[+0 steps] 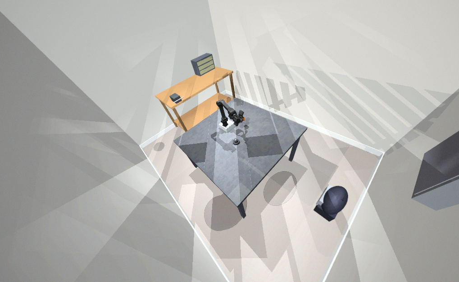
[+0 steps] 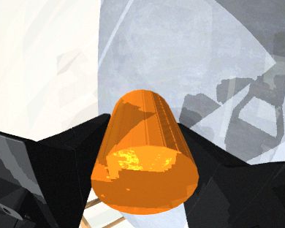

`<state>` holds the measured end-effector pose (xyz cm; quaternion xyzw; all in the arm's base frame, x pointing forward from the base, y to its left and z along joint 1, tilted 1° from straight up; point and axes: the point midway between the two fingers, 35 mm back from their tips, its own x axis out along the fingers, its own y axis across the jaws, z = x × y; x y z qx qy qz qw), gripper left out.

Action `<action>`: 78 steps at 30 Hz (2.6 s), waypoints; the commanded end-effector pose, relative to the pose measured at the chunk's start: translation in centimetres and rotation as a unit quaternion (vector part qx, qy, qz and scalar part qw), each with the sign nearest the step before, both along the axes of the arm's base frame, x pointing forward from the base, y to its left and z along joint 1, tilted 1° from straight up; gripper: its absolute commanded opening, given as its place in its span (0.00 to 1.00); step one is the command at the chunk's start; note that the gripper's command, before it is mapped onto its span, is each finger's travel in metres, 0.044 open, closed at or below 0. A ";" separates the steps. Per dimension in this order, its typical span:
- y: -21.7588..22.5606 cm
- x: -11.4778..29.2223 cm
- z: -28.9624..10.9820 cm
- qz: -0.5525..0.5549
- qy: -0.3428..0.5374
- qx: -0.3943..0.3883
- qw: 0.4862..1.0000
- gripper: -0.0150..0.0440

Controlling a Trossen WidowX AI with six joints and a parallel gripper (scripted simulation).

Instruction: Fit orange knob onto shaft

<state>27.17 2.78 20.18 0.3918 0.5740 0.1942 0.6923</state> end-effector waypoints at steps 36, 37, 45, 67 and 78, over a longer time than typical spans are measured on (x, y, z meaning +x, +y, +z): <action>0.1 0.0 0.1 -0.001 -0.002 -0.003 1.000 0.25; 0.1 0.0 -0.1 -0.001 0.000 -0.011 1.000 0.25; 0.6 0.3 -1.8 -0.005 0.029 -0.097 0.995 0.25; 2.0 0.9 -6.4 -0.013 0.104 -0.314 0.944 0.25; 2.5 1.3 -8.6 -0.016 0.129 -0.389 0.912 0.25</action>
